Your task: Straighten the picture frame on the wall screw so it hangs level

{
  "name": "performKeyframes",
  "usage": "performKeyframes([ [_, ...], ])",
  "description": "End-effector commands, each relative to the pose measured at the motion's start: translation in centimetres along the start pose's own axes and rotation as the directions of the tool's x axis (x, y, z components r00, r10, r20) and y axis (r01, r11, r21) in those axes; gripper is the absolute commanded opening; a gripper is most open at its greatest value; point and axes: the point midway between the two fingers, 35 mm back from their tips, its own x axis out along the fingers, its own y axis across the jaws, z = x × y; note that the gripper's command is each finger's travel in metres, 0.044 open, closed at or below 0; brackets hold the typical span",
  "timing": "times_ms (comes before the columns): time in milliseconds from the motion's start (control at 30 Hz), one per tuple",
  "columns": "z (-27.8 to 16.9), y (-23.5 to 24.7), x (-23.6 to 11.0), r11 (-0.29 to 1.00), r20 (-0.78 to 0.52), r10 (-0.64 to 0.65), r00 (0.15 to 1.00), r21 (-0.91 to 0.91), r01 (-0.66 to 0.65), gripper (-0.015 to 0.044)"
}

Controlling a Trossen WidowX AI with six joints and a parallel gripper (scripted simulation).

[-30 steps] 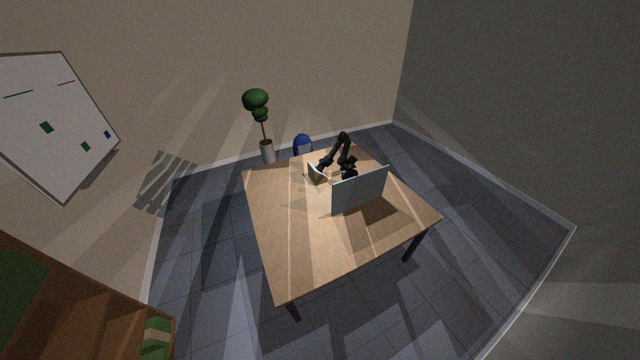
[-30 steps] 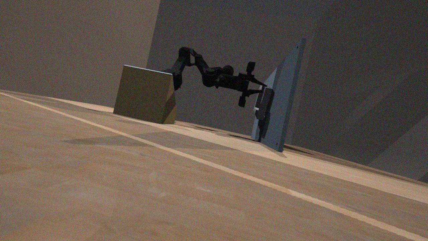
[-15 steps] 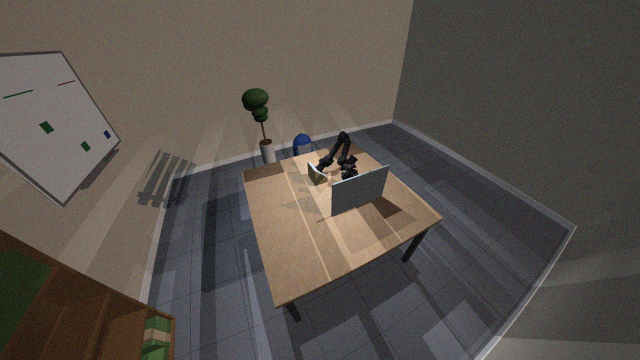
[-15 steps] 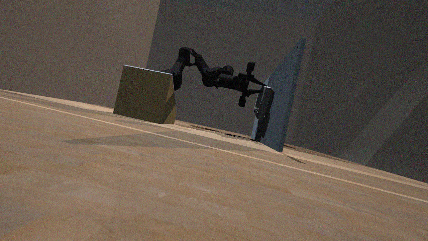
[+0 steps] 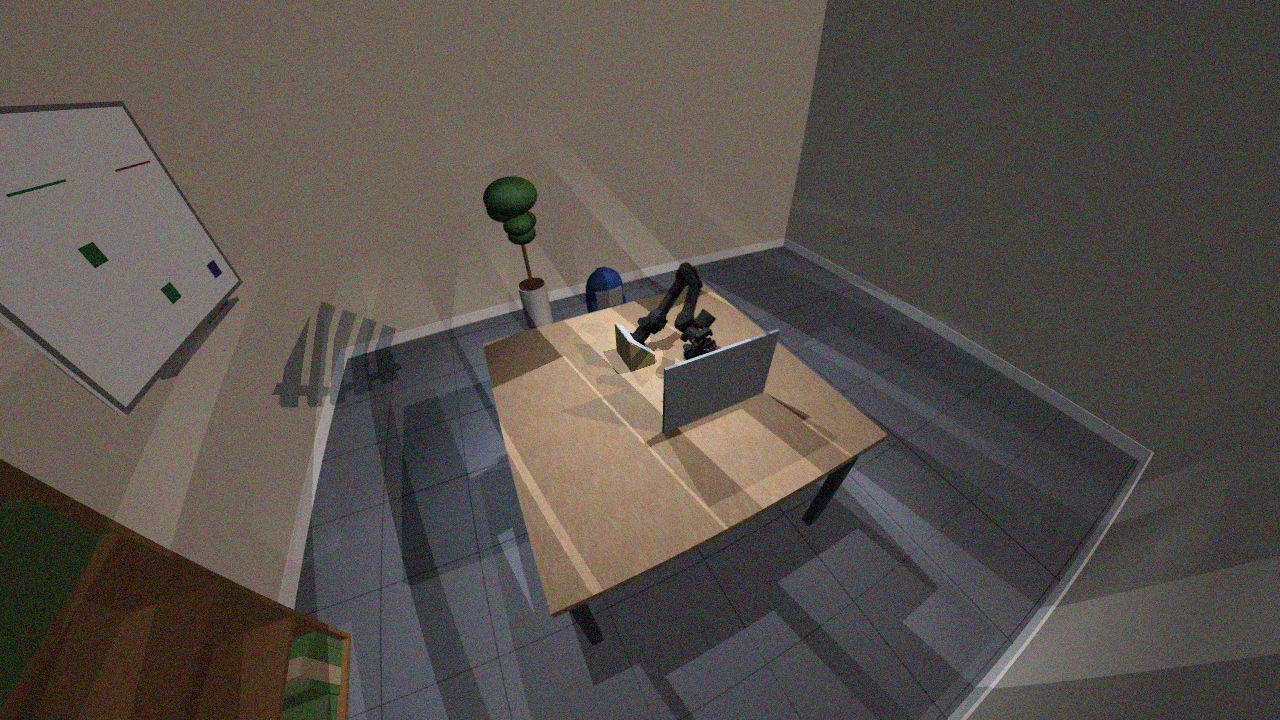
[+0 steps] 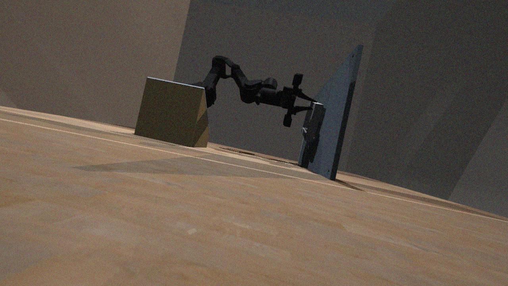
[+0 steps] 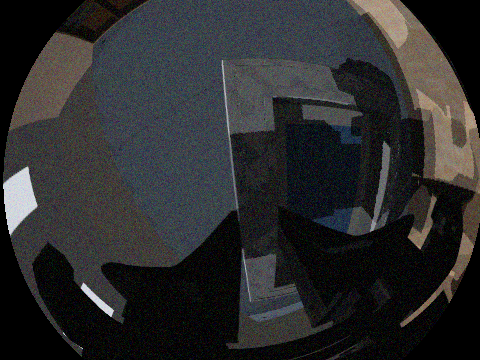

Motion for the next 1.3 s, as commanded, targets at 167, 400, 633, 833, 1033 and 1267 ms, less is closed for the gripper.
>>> performKeyframes([
  [167,-0.16,-0.12,0.03,1.0,-0.006,0.003,1.0,0.003,-0.003,0.0],
  [400,-0.14,-0.35,0.03,1.0,-0.006,0.003,1.0,0.004,-0.003,0.0],
  [633,-0.2,-0.45,0.04,1.0,-0.008,-0.005,1.0,0.0,0.005,0.0],
  [833,-0.19,-0.49,0.04,1.0,-0.008,-0.005,1.0,-0.003,0.005,0.0],
  [1033,-0.18,-0.51,0.05,1.0,-0.008,-0.004,1.0,-0.005,0.004,0.0],
  [1267,-0.2,-0.55,0.05,0.997,-0.007,-0.005,1.0,-0.078,0.004,0.0],
])
